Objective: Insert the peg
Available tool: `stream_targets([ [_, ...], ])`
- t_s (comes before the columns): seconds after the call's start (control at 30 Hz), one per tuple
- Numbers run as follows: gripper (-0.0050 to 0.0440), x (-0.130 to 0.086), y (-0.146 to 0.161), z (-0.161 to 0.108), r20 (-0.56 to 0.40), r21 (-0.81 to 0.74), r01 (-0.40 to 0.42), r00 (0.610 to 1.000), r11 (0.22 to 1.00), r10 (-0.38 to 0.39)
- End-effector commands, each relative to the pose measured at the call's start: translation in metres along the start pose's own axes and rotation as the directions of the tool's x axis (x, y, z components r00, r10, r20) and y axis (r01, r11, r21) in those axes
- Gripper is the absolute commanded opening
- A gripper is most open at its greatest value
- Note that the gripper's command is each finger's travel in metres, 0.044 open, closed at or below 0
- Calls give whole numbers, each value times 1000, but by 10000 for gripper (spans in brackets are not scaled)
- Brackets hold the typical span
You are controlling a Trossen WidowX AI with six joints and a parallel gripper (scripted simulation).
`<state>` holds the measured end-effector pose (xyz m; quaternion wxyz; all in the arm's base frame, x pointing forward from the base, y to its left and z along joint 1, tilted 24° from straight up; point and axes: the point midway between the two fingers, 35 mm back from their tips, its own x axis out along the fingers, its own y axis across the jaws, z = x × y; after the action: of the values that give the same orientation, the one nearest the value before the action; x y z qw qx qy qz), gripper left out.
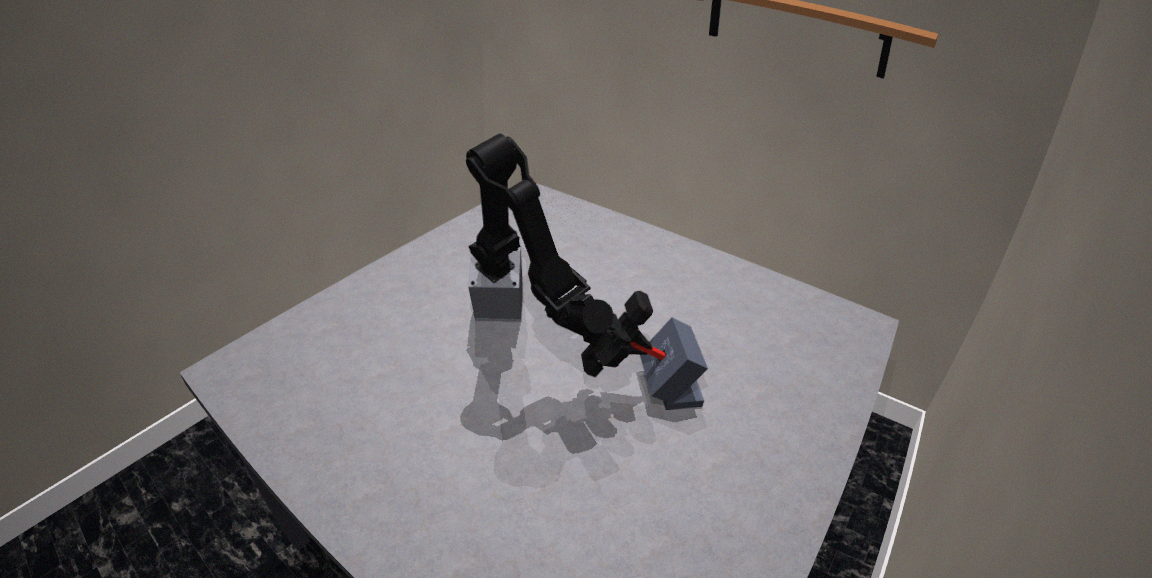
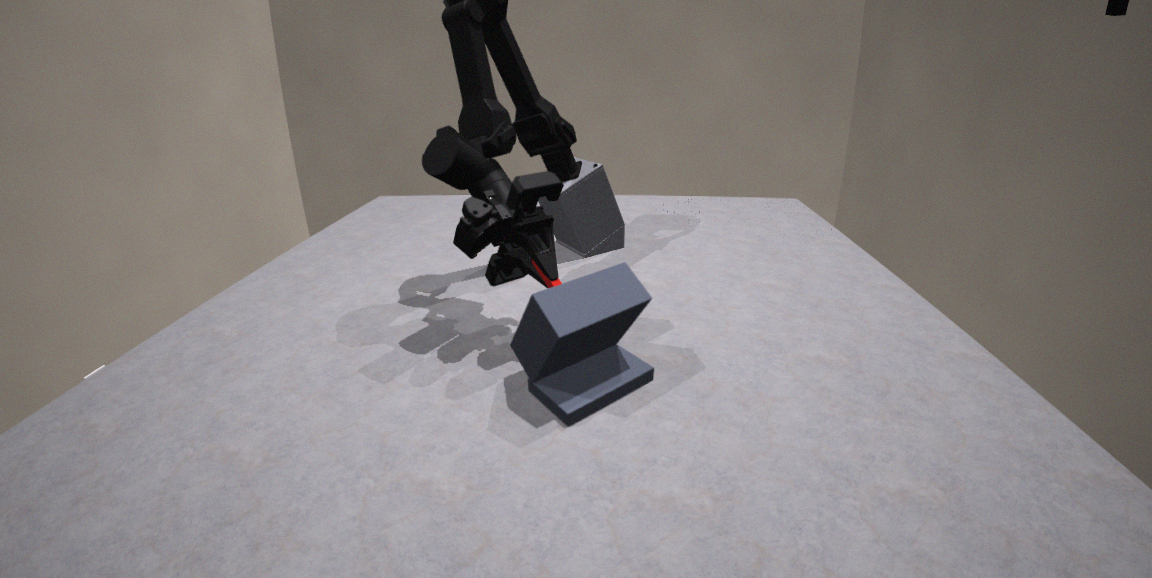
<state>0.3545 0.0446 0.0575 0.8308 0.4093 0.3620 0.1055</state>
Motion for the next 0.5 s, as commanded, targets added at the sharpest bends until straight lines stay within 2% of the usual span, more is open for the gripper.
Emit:
stream_targets([
  [0.0, 0, -1, 5, 5, 16, -7, -9, 1000, 1000, 9],
  [0.47, 0, 1, 5, 5, 16, -7, -9, 1000, 1000, 9],
])
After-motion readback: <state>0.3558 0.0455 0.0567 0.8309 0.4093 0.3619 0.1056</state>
